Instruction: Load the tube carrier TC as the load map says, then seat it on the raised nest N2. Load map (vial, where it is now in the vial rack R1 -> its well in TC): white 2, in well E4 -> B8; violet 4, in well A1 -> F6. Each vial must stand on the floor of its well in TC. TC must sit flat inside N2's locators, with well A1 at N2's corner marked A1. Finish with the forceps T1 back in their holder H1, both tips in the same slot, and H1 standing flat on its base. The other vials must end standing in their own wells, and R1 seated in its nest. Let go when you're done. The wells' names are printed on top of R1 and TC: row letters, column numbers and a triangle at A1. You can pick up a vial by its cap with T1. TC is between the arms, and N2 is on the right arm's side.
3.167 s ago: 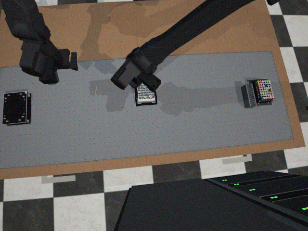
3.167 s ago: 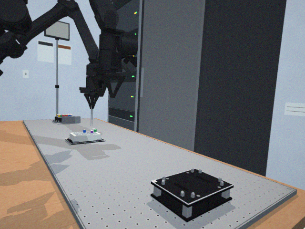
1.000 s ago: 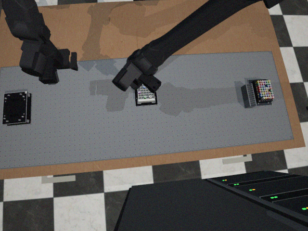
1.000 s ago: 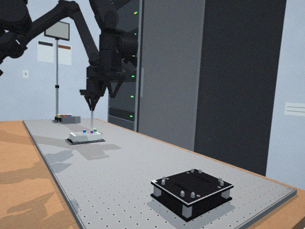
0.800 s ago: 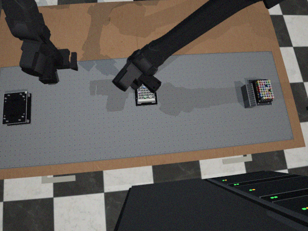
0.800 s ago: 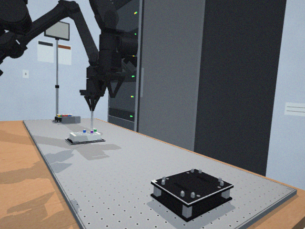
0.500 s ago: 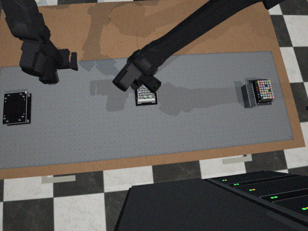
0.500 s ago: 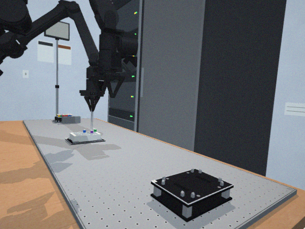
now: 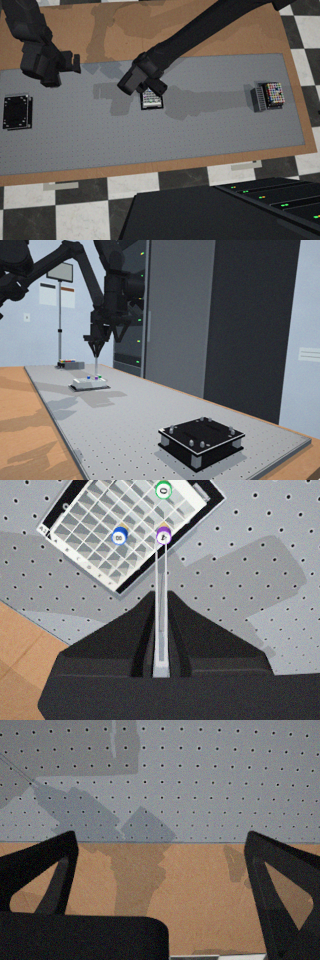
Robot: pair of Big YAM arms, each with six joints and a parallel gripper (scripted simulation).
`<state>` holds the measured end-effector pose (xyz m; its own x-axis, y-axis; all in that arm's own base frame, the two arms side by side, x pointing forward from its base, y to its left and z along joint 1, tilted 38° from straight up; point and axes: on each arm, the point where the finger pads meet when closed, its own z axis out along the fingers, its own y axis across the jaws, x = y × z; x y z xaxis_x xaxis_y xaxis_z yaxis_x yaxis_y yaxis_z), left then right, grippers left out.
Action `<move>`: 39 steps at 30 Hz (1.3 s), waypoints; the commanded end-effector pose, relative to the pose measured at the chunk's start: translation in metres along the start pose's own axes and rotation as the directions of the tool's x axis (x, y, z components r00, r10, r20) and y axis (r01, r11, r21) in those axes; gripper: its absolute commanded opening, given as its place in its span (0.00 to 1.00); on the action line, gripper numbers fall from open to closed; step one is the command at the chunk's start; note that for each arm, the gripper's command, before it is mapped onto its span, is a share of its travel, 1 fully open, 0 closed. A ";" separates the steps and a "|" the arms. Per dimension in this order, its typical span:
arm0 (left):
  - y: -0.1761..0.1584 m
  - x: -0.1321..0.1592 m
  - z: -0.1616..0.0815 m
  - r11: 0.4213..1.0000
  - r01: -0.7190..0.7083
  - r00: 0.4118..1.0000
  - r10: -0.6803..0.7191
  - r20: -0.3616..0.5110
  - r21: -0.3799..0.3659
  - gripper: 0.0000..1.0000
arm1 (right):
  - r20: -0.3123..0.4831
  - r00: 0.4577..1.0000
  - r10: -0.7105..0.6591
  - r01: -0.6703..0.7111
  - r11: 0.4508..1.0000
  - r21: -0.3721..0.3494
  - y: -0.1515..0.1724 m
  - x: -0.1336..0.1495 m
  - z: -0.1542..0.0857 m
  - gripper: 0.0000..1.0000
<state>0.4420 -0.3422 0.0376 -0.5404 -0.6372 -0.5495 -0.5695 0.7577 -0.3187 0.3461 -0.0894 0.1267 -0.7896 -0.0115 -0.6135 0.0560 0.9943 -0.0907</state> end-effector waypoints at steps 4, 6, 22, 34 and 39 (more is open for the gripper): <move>-0.015 -0.010 0.009 0.999 0.027 1.000 -0.027 0.005 0.017 0.07 | 0.017 1.000 0.001 -0.002 1.000 0.006 -0.002 -0.009 -0.004 1.00; -0.015 -0.010 0.009 0.999 0.027 1.000 -0.027 0.005 0.017 0.07 | 0.017 1.000 0.001 -0.002 1.000 0.006 -0.002 -0.009 -0.004 1.00; -0.012 -0.009 0.012 1.000 0.025 1.000 -0.025 0.005 0.013 0.07 | 0.017 1.000 0.001 -0.002 1.000 0.006 -0.002 -0.009 -0.004 1.00; -0.010 -0.009 0.013 1.000 0.023 1.000 -0.023 0.004 0.010 0.07 | 0.017 1.000 0.001 -0.002 1.000 0.006 -0.002 -0.009 -0.004 1.00; -0.009 -0.008 0.013 1.000 0.022 1.000 -0.022 0.004 0.008 0.07 | 0.017 1.000 0.001 -0.002 1.000 0.006 -0.002 -0.009 -0.004 1.00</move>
<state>0.4456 -0.3434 0.0359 -0.5390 -0.6388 -0.5490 -0.5690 0.7568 -0.3218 0.3461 -0.0894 0.1267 -0.7896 -0.0115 -0.6135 0.0560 0.9943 -0.0907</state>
